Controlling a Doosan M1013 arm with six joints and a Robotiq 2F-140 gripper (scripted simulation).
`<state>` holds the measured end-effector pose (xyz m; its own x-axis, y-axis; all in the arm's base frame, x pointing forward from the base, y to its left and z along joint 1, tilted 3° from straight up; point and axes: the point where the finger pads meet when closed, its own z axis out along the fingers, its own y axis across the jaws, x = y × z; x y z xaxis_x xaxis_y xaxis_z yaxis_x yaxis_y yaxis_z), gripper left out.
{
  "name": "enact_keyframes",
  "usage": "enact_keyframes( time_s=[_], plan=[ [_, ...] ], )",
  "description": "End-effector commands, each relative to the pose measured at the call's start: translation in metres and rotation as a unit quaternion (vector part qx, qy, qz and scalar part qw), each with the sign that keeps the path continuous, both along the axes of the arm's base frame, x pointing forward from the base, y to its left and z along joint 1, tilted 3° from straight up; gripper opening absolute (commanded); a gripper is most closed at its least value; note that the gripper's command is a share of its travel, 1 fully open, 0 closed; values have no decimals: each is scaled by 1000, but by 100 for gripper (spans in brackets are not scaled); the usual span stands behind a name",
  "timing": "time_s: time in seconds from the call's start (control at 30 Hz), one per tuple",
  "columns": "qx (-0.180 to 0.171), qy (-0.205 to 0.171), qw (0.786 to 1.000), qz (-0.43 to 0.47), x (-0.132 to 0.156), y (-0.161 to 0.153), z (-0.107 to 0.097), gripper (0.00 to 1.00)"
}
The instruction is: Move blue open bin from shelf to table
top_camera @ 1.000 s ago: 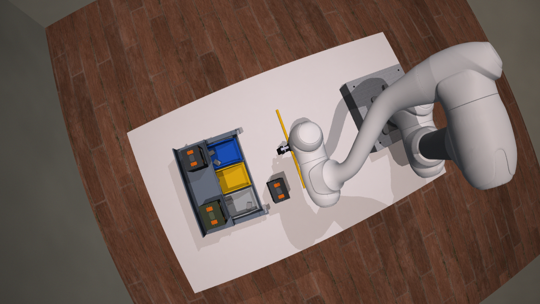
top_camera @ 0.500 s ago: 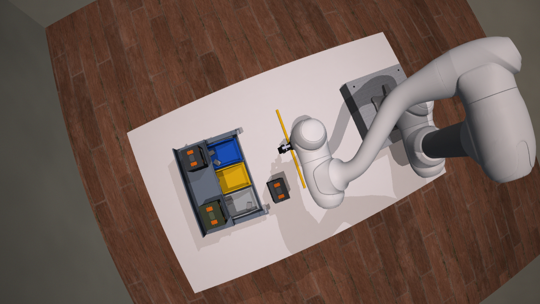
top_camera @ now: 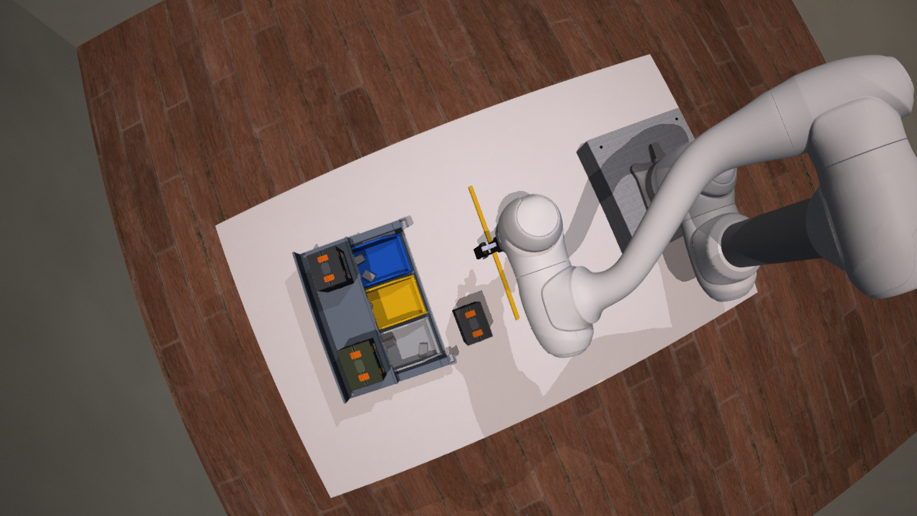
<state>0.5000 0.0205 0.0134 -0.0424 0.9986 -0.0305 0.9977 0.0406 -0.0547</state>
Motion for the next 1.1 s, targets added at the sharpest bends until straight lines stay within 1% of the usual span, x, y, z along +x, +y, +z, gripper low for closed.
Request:
enact_keyframes(
  time_s=[0.0,0.17,0.33,0.73,0.9,1.07],
  plan=[
    [0,-1,1000,0,0,0,1,57],
    [0,-1,1000,0,0,0,1,57],
    [0,-1,1000,0,2,1,29,57],
    [0,-1,1000,0,2,1,29,57],
    [0,-1,1000,0,1,1,19,57],
    [0,-1,1000,0,1,1,19,57]
  ],
)
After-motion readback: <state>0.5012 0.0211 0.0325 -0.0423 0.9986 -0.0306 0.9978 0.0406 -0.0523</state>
